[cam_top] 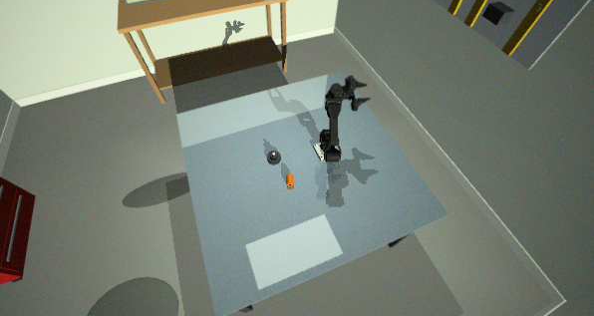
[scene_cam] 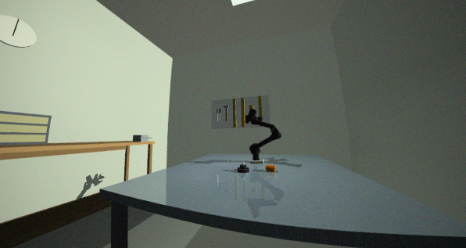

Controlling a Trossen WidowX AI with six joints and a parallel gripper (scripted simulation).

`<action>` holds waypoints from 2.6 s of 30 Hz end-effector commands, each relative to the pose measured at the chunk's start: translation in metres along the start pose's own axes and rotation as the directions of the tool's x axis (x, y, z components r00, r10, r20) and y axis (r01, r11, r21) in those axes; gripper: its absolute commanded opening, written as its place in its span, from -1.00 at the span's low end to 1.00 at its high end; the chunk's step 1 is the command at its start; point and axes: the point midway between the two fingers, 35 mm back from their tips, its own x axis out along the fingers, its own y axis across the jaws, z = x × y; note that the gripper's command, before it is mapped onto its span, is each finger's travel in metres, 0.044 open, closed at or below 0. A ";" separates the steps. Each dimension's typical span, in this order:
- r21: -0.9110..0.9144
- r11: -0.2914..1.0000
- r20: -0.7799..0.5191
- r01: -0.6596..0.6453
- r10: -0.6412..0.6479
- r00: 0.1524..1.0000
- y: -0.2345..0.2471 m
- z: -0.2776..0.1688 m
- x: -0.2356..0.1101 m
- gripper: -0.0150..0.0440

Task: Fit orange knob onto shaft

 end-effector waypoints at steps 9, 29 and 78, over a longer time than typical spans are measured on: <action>-0.205 0.856 -0.073 -0.474 0.469 0.880 0.108 -0.016 -0.040 1.00; -0.538 -0.369 -0.425 -0.758 0.895 -0.134 0.192 -0.087 -0.329 1.00; -0.089 -0.005 -0.967 0.996 -0.238 -0.088 -0.331 -0.206 -0.418 1.00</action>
